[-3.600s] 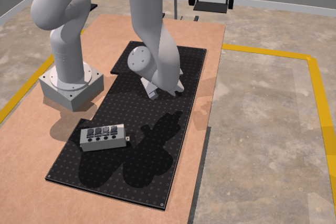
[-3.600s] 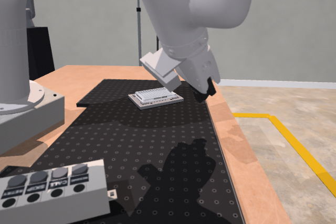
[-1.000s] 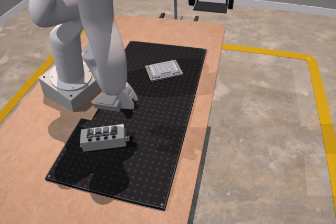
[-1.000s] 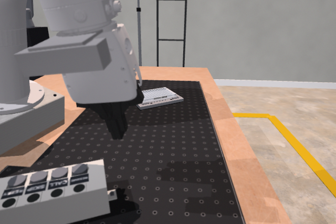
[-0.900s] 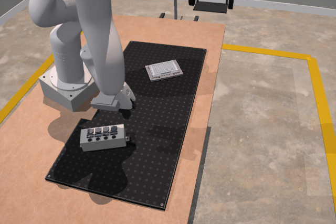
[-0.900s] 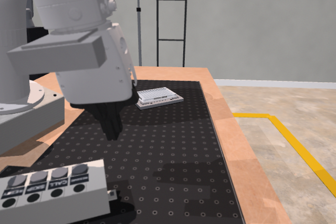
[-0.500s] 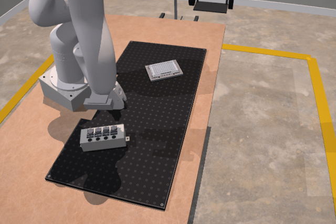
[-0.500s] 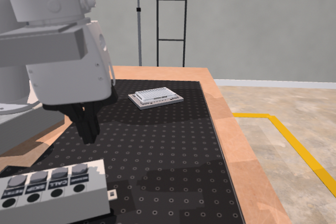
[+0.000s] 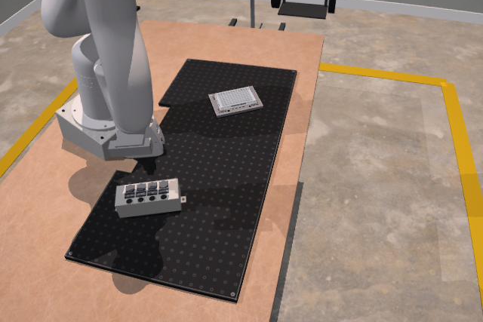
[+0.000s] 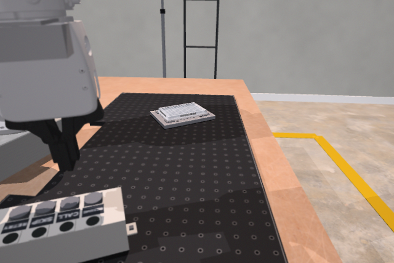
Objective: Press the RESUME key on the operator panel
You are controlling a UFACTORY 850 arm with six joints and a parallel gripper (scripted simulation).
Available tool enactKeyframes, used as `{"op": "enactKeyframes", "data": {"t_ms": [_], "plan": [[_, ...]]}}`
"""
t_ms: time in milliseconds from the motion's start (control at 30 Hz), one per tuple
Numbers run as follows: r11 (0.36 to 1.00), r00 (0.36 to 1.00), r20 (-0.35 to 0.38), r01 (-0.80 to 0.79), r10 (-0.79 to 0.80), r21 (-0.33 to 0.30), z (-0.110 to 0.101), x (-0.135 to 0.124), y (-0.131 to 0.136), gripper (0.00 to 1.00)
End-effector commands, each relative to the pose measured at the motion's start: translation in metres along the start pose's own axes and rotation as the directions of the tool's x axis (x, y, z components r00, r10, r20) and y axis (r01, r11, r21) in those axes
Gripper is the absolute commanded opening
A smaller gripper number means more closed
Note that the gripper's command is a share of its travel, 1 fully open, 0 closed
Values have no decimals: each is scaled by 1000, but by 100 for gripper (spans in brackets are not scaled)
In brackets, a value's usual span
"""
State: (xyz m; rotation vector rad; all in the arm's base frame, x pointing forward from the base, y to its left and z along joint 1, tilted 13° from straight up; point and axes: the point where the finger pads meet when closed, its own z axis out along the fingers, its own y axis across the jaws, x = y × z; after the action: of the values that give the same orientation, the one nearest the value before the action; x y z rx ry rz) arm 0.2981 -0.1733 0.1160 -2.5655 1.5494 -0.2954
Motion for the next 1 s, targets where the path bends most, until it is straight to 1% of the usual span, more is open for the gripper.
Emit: {"op": "enactKeyframes", "data": {"t_ms": [0,33,100,367,533,967], "plan": [[998,998,-23,57,-57,-16,-3,2,12,0],[996,996,-27,87,-88,-30,-4,2,17,0],[995,995,-27,92,-93,-32,-5,2,23,0],[995,995,-27,92,-93,-32,-5,2,23,0],[995,995,-27,92,-93,-32,0,2,23,0],[995,995,-27,92,-93,-32,21,3,24,0]]}}
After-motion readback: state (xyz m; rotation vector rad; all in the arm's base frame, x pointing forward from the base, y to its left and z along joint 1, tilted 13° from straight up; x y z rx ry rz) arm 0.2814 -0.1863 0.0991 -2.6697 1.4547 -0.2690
